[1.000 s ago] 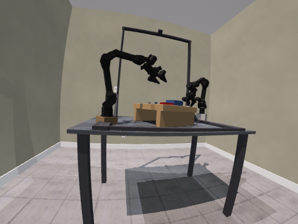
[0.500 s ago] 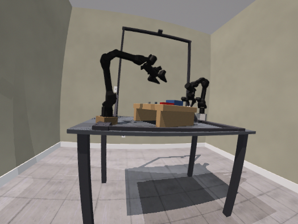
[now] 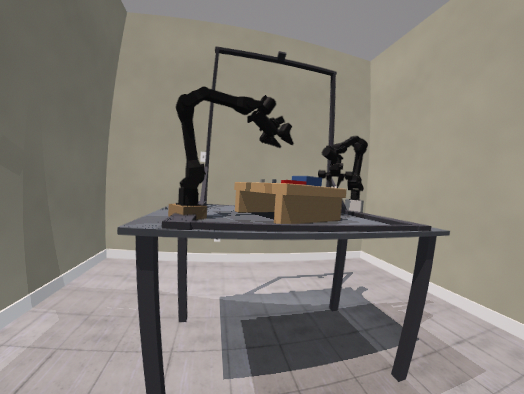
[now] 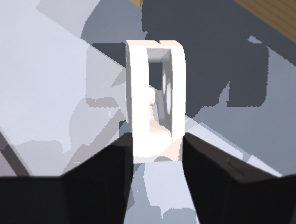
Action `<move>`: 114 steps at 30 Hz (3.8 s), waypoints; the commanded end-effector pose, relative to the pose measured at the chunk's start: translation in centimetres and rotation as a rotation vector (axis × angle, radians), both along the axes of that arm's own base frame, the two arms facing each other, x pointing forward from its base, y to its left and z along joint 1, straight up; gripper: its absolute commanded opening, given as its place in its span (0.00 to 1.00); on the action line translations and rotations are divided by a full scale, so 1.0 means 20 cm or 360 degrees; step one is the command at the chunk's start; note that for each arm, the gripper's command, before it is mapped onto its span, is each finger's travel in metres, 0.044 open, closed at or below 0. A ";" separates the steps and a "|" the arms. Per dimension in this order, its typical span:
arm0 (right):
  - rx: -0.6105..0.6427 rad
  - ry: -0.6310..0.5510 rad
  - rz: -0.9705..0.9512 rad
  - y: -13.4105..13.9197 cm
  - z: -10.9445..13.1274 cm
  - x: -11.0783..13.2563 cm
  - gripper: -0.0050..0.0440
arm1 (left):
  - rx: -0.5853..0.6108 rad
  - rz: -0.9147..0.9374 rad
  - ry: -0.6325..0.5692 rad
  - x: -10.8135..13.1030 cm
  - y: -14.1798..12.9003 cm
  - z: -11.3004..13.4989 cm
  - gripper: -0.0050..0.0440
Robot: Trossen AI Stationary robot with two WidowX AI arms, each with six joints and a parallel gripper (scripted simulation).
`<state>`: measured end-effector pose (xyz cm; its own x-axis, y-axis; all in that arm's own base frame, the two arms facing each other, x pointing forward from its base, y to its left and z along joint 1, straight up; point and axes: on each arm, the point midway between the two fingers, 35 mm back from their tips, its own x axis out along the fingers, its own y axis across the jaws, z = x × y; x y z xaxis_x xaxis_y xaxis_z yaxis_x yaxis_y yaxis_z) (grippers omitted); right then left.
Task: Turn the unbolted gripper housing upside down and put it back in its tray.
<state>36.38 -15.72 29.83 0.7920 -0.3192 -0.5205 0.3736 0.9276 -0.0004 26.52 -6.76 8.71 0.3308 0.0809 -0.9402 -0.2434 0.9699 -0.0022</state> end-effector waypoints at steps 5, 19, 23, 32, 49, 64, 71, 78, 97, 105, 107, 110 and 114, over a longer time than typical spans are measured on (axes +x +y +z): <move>-0.0015 -0.0036 -0.0006 0.00 0.05 -0.01 0.99 | -0.0012 0.0181 -0.0037 0.03 -0.01 0.04 0.33; -0.0015 -0.0036 -0.0006 0.00 0.05 -0.01 0.99 | -0.0016 0.0513 -0.0035 0.03 -0.01 0.04 0.33; -0.0015 -0.0036 -0.0006 0.00 0.05 -0.01 0.99 | -0.0018 0.0624 -0.0034 0.03 -0.01 0.04 0.33; -0.0015 -0.0036 -0.0006 0.00 0.05 -0.01 0.99 | -0.0021 0.0873 -0.0032 0.03 -0.01 0.04 0.33; -0.0015 -0.0036 -0.0006 0.00 0.05 -0.01 0.99 | -0.0026 0.1288 -0.0028 0.03 -0.01 0.04 0.33; -0.0015 -0.0036 -0.0006 0.00 0.05 -0.01 0.99 | -0.0033 0.1546 -0.0029 0.03 -0.01 0.04 0.33; -0.0015 -0.0036 -0.0006 0.00 0.05 -0.01 0.99 | -0.0126 0.1547 -0.0110 0.02 -0.01 0.04 0.33; -0.0015 -0.0036 -0.0006 0.00 0.05 -0.01 0.99 | -0.0278 0.1546 -0.0240 0.00 -0.01 0.04 0.33; -0.0015 -0.0036 -0.0006 0.00 0.05 -0.01 0.99 | -0.0645 0.1527 -0.0557 -0.03 0.01 0.03 0.33; -0.0015 -0.0036 -0.0006 0.00 0.05 -0.01 0.99 | -0.0741 0.1518 -0.0640 -0.04 0.01 0.02 0.33; -0.0015 -0.0036 -0.0006 0.00 0.05 -0.01 0.99 | -0.0741 0.1518 -0.0640 -0.04 0.01 0.02 0.33; -0.0015 -0.0036 -0.0006 0.00 0.05 -0.01 0.99 | -0.0741 0.1518 -0.0640 -0.04 0.01 0.03 0.33; -0.0015 -0.0036 -0.0006 0.00 0.05 -0.01 0.99 | -0.0741 0.1518 -0.0640 -0.04 0.01 0.04 0.33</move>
<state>36.38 -15.72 29.83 0.7920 -0.3192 -0.5205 0.3736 0.9276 -0.0004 25.51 -6.47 8.66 0.5868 0.1388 -0.7977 -0.7957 0.2812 -0.5364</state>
